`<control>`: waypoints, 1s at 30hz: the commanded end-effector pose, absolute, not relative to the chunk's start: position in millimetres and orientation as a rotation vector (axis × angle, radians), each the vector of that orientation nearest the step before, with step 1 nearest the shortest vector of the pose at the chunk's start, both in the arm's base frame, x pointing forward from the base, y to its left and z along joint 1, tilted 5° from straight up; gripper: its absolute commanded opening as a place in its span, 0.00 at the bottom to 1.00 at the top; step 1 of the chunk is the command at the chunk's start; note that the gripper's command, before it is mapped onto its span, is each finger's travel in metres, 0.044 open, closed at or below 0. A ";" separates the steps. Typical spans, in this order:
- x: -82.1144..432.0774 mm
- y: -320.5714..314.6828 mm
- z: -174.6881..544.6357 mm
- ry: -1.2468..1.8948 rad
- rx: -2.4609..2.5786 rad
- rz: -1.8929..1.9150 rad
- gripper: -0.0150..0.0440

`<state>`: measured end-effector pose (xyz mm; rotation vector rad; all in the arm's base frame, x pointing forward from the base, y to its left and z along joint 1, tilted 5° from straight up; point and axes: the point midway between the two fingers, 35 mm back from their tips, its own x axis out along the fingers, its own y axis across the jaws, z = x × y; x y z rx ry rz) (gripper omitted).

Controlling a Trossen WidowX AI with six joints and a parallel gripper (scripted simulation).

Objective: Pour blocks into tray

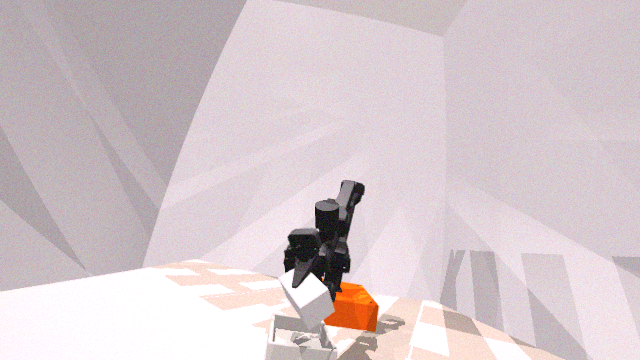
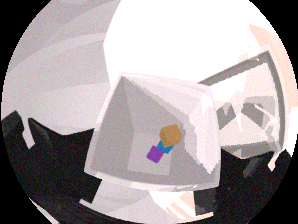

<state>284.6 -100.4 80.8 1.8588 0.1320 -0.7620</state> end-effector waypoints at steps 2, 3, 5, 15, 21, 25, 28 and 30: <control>284.0 -100.5 76.1 0.098 1.958 -0.795 0.25; 284.2 -100.5 75.9 0.090 1.978 -0.799 0.25; 284.4 -100.6 75.5 0.073 2.019 -0.807 0.25; 285.9 -100.8 73.6 -0.016 2.224 -0.846 0.25; 286.7 -100.9 72.5 -0.074 2.346 -0.867 0.25; 287.2 -101.0 71.7 -0.114 2.428 -0.880 0.25; 287.7 -101.1 71.2 -0.145 2.488 -0.889 0.25; 287.9 -101.1 70.8 -0.166 2.528 -0.895 0.25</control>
